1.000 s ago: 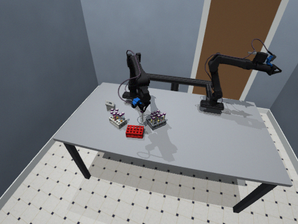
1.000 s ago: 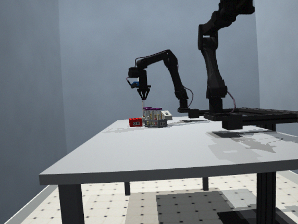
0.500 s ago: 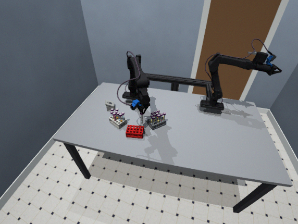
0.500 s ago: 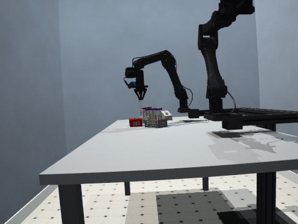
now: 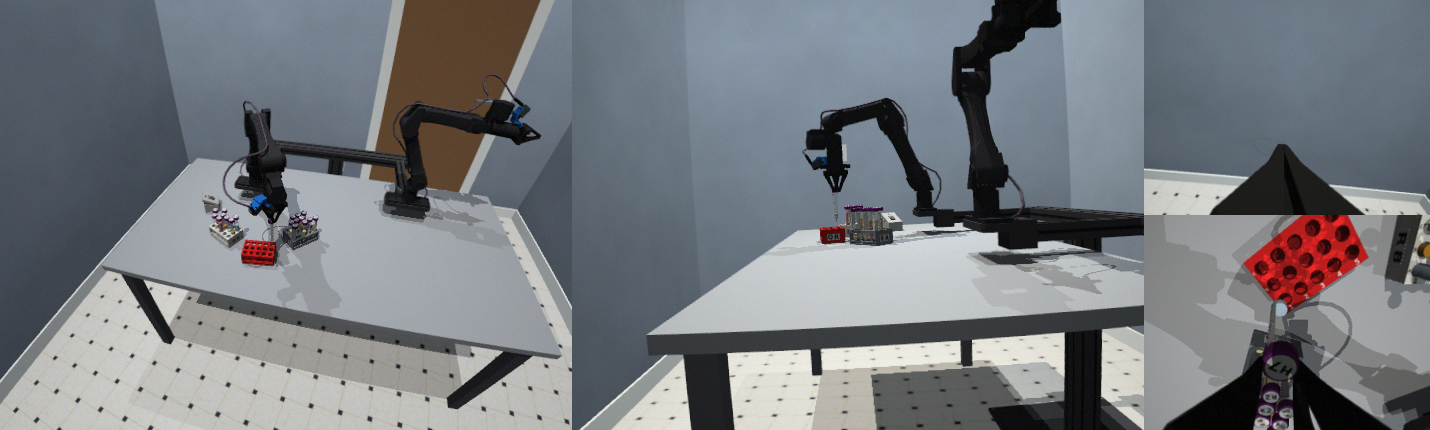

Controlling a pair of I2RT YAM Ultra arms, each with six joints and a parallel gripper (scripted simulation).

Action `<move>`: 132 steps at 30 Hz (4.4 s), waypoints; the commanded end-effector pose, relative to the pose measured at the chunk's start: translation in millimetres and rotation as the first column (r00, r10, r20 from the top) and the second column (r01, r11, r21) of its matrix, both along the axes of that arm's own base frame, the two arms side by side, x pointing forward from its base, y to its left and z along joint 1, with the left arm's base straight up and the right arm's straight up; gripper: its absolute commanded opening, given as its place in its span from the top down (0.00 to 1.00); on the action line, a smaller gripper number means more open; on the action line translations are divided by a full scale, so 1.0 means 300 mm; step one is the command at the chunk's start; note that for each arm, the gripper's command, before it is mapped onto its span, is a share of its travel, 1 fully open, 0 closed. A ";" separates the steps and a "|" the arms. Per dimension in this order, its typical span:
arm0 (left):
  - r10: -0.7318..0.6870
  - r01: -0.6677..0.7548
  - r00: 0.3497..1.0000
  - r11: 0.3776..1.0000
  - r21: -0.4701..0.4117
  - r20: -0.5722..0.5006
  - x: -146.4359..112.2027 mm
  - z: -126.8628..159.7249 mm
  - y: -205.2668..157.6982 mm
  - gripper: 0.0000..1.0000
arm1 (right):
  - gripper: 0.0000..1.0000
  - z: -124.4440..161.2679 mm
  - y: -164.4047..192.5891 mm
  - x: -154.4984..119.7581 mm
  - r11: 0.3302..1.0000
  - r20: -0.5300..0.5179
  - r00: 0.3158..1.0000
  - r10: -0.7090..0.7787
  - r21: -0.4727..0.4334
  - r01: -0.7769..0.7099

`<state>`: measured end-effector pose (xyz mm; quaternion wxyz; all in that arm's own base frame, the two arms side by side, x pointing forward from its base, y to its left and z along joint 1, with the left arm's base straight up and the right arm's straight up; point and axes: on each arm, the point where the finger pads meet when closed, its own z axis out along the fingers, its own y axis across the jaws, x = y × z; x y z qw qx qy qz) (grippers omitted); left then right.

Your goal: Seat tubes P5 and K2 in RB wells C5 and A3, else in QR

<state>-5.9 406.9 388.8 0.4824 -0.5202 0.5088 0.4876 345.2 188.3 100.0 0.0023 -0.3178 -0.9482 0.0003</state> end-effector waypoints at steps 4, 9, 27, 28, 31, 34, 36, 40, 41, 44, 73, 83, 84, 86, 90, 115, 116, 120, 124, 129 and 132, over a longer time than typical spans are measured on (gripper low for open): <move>-0.001 0.001 1.000 0.998 0.059 -0.007 -0.005 0.090 -0.030 1.00 | 1.00 0.022 -0.014 0.043 1.000 0.007 1.000 -0.002 -0.007 0.002; -0.001 0.001 1.000 0.998 0.059 -0.007 -0.005 0.090 -0.030 1.00 | 1.00 0.023 -0.011 0.065 1.000 0.007 1.000 -0.002 -0.007 0.002; -0.001 0.001 1.000 0.998 0.059 -0.007 -0.005 0.090 -0.030 1.00 | 1.00 0.029 0.003 0.058 1.000 0.013 1.000 0.001 0.003 -0.001; -0.001 0.001 1.000 0.998 0.059 -0.007 -0.005 0.090 -0.030 1.00 | 1.00 0.030 0.003 0.058 1.000 0.013 1.000 0.001 0.003 -0.001; -0.001 0.001 1.000 0.998 0.059 -0.007 -0.005 0.090 -0.030 1.00 | 1.00 0.030 0.003 0.058 1.000 0.013 1.000 0.001 0.003 -0.001; -0.001 0.001 1.000 0.998 0.059 -0.007 -0.005 0.090 -0.030 1.00 | 1.00 0.024 -0.010 0.073 1.000 0.007 1.000 -0.002 -0.007 0.002; -0.001 0.001 1.000 0.998 0.059 -0.007 -0.005 0.090 -0.030 1.00 | 1.00 0.036 -0.010 0.075 1.000 0.015 1.000 -0.002 -0.003 0.003; -0.001 0.001 1.000 0.998 0.059 -0.007 -0.005 0.090 -0.030 1.00 | 1.00 0.036 -0.010 0.077 1.000 0.013 1.000 -0.004 -0.004 0.004; -0.001 0.001 1.000 0.998 0.059 -0.007 -0.005 0.090 -0.030 1.00 | 1.00 0.029 -0.010 0.079 1.000 0.007 1.000 -0.003 -0.007 0.003; -0.001 0.001 1.000 0.998 0.059 -0.007 -0.005 0.090 -0.030 1.00 | 1.00 0.040 -0.009 0.078 1.000 0.016 1.000 -0.003 -0.002 0.003; -0.001 0.001 1.000 0.998 0.059 -0.007 -0.005 0.090 -0.030 1.00 | 1.00 0.002 0.001 0.055 1.000 0.017 1.000 0.002 -0.002 -0.002; -0.001 0.001 1.000 0.998 0.059 -0.007 -0.005 0.090 -0.030 1.00 | 1.00 -0.010 0.008 0.052 1.000 0.016 1.000 0.003 -0.002 -0.003; -0.001 0.001 1.000 0.998 0.059 -0.007 -0.005 0.090 -0.030 1.00 | 1.00 -0.009 0.009 0.051 1.000 0.018 1.000 0.003 -0.001 -0.003; -0.001 0.001 1.000 0.998 0.059 -0.007 -0.005 0.090 -0.030 1.00 | 1.00 -0.007 0.010 0.051 1.000 0.021 1.000 0.004 0.000 -0.004; -0.001 0.001 1.000 0.998 0.059 -0.007 -0.005 0.090 -0.030 1.00 | 1.00 -0.003 0.016 0.059 1.000 0.028 1.000 0.005 0.004 -0.005; -0.001 0.001 1.000 0.998 0.059 -0.007 -0.005 0.090 -0.030 1.00 | 1.00 -0.035 0.010 0.049 1.000 0.020 1.000 0.001 0.000 -0.001; -0.001 0.001 1.000 0.998 0.059 -0.007 -0.005 0.090 -0.030 1.00 | 1.00 -0.037 0.011 0.048 1.000 0.020 1.000 0.002 0.000 -0.002; -0.001 0.001 1.000 0.998 0.059 -0.007 -0.005 0.090 -0.030 1.00 | 1.00 -0.053 0.013 0.047 1.000 0.012 1.000 0.003 -0.004 -0.003; -0.001 0.001 1.000 0.998 0.059 -0.007 -0.005 0.090 -0.030 1.00 | 1.00 -0.054 0.015 0.046 1.000 0.013 1.000 0.004 -0.004 -0.004; -0.001 0.001 1.000 0.998 0.059 -0.007 -0.005 0.090 -0.030 1.00 | 1.00 -0.046 0.017 0.044 1.000 0.022 1.000 0.005 0.001 -0.005; -0.001 0.001 1.000 0.998 0.059 -0.007 -0.005 0.090 -0.030 1.00 | 1.00 -0.051 0.024 0.056 1.000 0.026 1.000 0.006 0.003 -0.006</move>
